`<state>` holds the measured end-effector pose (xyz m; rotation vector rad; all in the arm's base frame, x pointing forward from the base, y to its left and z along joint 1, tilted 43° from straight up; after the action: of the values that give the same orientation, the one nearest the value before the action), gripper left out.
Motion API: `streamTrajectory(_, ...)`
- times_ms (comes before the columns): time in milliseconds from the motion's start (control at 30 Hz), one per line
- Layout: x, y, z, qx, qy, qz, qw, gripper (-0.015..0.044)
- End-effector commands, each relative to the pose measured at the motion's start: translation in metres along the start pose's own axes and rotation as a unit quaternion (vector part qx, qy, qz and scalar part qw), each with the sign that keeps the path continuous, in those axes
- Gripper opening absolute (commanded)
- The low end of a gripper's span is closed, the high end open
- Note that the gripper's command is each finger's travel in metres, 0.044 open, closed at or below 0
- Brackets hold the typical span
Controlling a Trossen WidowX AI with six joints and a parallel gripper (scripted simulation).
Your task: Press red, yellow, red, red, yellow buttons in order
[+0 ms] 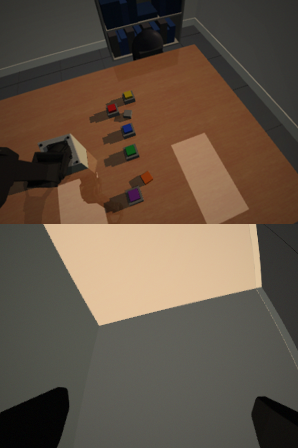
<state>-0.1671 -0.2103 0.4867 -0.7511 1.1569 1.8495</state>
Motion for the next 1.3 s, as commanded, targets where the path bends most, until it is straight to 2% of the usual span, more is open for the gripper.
streamTrajectory(0, -0.02, -0.026, -0.066, -0.117, -0.052, 0.033, 0.991, 0.04)
streamTrajectory(133, -0.041, -0.071, -0.128, -0.23, -0.108, 0.082, 0.964, 0.04)
streamTrajectory(300, -0.063, -0.146, -0.187, -0.35, -0.174, 0.159, 0.907, 0.04)
streamTrajectory(600, -0.083, -0.313, -0.237, -0.5, -0.278, 0.327, 0.752, 0.04)
streamTrajectory(933, -0.061, -0.502, -0.212, -0.562, -0.365, 0.523, 0.527, 0.04)
streamTrajectory(1267, 0.024, -0.652, -0.134, -0.505, -0.446, 0.695, 0.253, 0.04)
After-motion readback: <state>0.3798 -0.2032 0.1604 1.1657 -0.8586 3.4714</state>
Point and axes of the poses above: the point midway between the two fingers, 35 mm back from their tips, its own y axis out along the fingers, its own z axis across the jaws, x = y × z, the point moved 2 cm from there along -y, back along the fingers, and after that the axes turned 1 degree about y, right-handed, at the moved point
